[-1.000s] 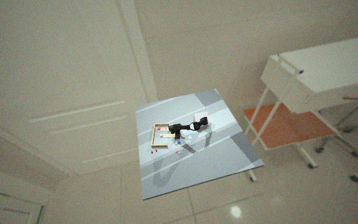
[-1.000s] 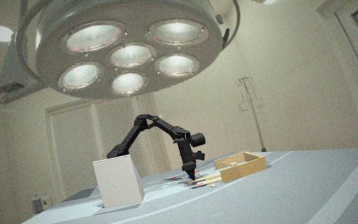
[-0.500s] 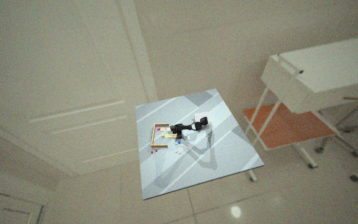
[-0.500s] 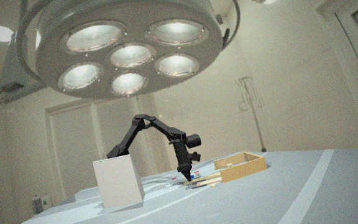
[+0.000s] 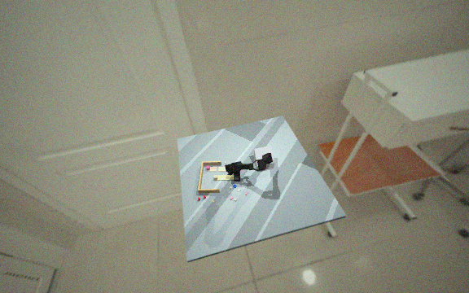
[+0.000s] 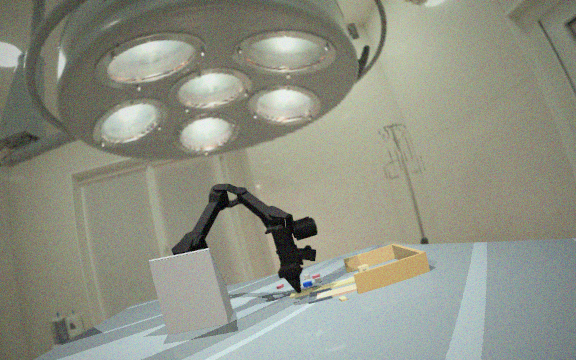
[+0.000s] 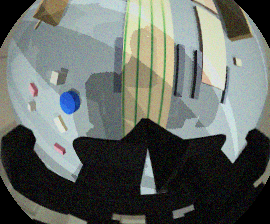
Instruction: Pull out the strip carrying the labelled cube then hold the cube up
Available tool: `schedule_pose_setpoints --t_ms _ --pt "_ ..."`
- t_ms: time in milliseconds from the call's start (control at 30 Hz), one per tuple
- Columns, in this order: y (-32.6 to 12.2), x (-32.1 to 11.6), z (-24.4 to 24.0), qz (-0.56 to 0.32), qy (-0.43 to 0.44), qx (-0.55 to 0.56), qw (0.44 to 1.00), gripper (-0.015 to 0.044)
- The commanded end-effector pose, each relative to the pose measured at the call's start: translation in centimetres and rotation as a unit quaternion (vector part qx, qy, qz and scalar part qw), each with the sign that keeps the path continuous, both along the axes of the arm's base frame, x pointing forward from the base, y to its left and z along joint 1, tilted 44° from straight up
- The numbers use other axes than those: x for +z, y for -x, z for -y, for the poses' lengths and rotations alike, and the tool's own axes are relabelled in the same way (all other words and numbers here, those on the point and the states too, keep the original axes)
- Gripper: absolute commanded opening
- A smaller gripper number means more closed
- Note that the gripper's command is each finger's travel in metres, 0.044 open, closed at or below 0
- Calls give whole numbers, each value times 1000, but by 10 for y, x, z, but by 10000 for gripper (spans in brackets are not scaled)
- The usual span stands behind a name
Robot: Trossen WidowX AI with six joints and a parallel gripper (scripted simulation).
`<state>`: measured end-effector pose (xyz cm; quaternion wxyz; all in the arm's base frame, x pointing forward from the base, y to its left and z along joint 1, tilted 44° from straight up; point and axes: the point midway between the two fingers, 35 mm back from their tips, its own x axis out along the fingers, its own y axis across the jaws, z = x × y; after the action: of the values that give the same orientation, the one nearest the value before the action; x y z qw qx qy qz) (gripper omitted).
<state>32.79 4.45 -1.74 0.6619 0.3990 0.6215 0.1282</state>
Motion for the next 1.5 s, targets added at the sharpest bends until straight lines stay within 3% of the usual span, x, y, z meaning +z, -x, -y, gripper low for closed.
schedule_pose_setpoints --t_ms 0,1467 --pt "15 -4 -9 -16 -3 6 1000 0" --pt "65 2 -28 -17 -4 6 1000 0"
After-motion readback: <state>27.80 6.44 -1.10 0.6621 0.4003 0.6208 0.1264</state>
